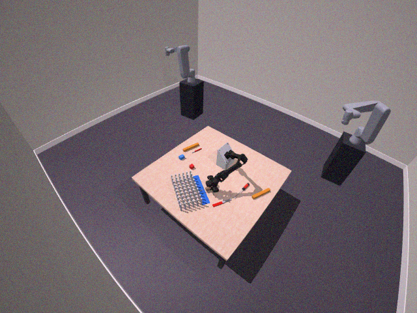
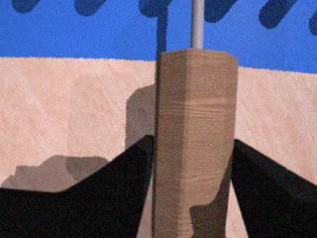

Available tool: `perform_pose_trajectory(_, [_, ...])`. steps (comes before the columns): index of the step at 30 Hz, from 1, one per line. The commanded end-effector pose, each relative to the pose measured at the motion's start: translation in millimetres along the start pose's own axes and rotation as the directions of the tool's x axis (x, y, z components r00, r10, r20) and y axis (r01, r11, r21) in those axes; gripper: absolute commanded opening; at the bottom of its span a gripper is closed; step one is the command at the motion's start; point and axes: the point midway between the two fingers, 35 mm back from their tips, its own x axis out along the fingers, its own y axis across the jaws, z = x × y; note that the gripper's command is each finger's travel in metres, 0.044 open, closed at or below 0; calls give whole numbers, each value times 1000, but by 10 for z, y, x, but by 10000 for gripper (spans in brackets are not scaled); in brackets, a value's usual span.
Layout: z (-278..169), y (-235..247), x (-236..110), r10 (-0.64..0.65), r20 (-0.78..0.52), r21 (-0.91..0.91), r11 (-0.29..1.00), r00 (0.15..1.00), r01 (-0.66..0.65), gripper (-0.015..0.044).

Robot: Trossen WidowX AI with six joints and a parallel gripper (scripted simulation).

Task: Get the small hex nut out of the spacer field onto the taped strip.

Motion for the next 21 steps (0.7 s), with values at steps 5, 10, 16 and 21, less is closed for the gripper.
perform_pose_trajectory(5, [89, -1, -2, 4, 7, 1, 1000, 1000, -4, 0])
perform_pose_trajectory(10, [122, -1, 9, 4, 7, 1, 1000, 1000, -4, 0])
perform_pose_trajectory(16, [161, -3, 23, 4, 7, 1, 1000, 1000, -4, 0])
perform_pose_trajectory(21, [194, -5, 35, 4, 8, 1, 1000, 1000, -4, 0])
